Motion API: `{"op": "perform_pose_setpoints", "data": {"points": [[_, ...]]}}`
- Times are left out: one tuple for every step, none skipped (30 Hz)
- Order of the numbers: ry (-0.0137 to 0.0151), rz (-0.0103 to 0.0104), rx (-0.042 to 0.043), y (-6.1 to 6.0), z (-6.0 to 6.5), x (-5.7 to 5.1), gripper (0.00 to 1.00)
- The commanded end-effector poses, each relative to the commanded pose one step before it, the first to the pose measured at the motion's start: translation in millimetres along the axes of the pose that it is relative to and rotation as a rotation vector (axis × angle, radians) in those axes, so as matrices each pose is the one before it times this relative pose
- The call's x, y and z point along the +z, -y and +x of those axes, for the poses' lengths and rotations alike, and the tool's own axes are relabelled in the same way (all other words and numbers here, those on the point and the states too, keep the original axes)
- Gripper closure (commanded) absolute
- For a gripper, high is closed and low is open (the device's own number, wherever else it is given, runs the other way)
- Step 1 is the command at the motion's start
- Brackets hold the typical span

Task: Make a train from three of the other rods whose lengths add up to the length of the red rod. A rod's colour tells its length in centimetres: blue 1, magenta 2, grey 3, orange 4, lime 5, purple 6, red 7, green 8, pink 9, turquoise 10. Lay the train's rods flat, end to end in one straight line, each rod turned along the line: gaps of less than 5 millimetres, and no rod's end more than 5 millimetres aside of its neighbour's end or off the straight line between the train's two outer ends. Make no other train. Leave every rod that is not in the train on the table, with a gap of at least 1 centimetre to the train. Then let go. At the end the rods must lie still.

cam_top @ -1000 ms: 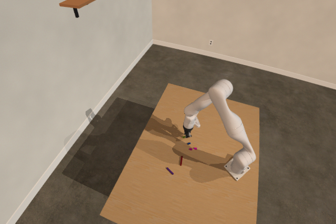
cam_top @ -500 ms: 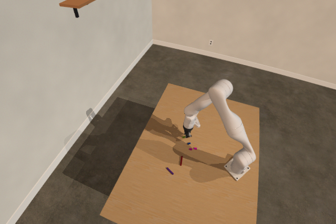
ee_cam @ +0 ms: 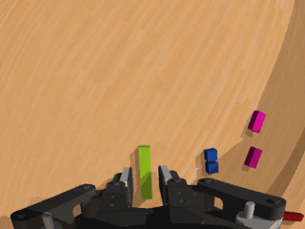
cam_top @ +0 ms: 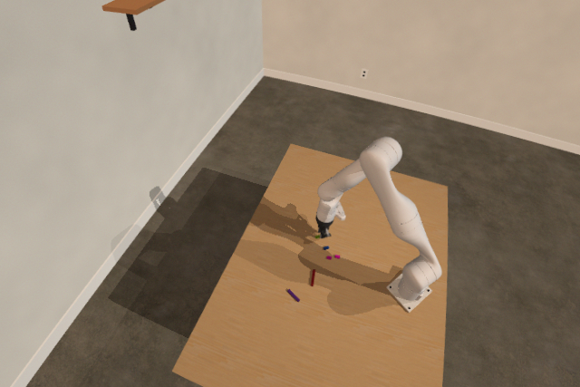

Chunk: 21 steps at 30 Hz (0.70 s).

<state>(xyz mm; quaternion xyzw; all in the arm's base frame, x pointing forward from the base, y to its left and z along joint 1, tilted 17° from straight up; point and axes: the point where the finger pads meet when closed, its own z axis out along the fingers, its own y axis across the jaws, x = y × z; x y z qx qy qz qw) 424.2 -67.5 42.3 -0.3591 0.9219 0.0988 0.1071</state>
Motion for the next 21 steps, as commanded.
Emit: {"op": "perform_pose_setpoints", "data": {"points": [[0.00031,0.00082,-0.00006,0.27,-0.13,0.54,0.76],[0.0,0.0,0.0,0.0,0.0,0.59,0.76],[0.0,0.0,0.0,0.0,0.0,0.69,0.76],[0.0,0.0,0.0,0.0,0.0,0.79,0.76],[0.0,0.0,0.0,0.0,0.0,0.87,0.76],[0.0,0.0,0.0,0.0,0.0,0.0,0.76],[0.0,0.0,0.0,0.0,0.0,0.0,0.76],[0.0,0.0,-0.00001,0.0,0.0,0.94,0.76],[0.0,0.0,0.0,0.0,0.0,0.99,0.76],[0.0,0.0,0.0,0.0,0.0,1.03,0.76],[0.0,0.0,0.00001,0.0,0.0,1.04,0.76],[0.0,0.0,-0.00001,0.0,0.0,1.04,0.76],[0.0,0.0,0.0,0.0,0.0,1.02,0.76],[0.0,0.0,0.0,0.0,0.0,0.99,0.76],[0.0,0.0,0.00001,0.0,0.0,0.93,0.76],[0.0,0.0,0.0,0.0,0.0,0.86,0.76],[0.0,0.0,0.0,0.0,0.0,0.78,0.76],[0.0,0.0,0.0,0.0,0.0,0.69,0.76],[0.0,0.0,0.0,0.0,0.0,0.59,0.76],[0.0,0.0,0.0,0.0,0.0,0.48,0.76],[0.0,0.0,0.0,0.0,0.0,0.37,0.76]]}}
